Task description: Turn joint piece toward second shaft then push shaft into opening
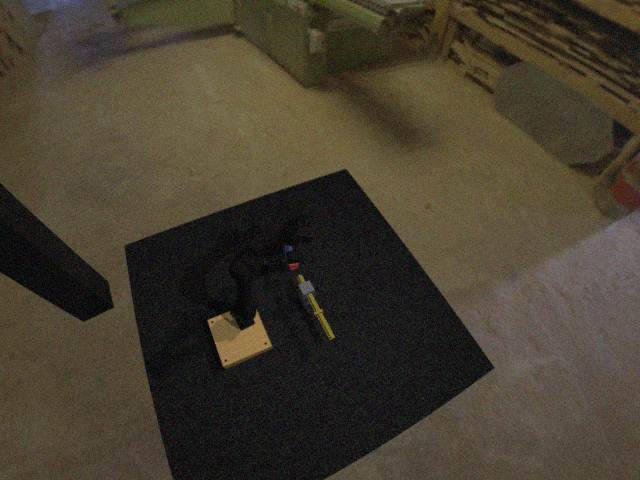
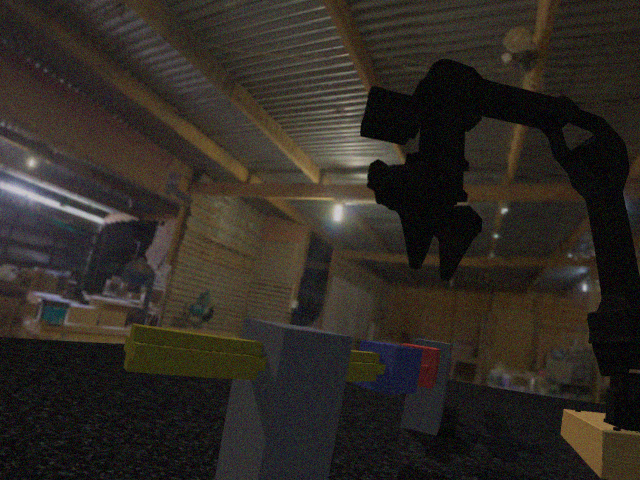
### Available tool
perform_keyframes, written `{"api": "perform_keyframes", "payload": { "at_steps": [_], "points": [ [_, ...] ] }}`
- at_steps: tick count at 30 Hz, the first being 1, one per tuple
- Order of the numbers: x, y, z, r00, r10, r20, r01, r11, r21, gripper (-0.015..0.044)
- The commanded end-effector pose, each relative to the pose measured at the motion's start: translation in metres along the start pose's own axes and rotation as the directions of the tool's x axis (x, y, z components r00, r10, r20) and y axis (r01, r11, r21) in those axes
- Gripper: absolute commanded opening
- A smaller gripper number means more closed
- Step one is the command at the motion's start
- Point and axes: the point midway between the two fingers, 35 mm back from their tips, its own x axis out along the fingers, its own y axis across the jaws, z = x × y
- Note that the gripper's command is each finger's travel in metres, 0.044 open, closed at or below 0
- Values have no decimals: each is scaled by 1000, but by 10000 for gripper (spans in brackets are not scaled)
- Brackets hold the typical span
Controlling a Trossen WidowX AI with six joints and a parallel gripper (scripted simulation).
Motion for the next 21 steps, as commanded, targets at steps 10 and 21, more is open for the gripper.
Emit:
{"api": "perform_keyframes", "payload": {
  "at_steps": [10,21],
  "points": [
    [-21,-4,-3,999,36,-3,-36,976,-216,440],
    [-9,-18,3,994,91,-60,-89,995,45,440]
  ]
}}
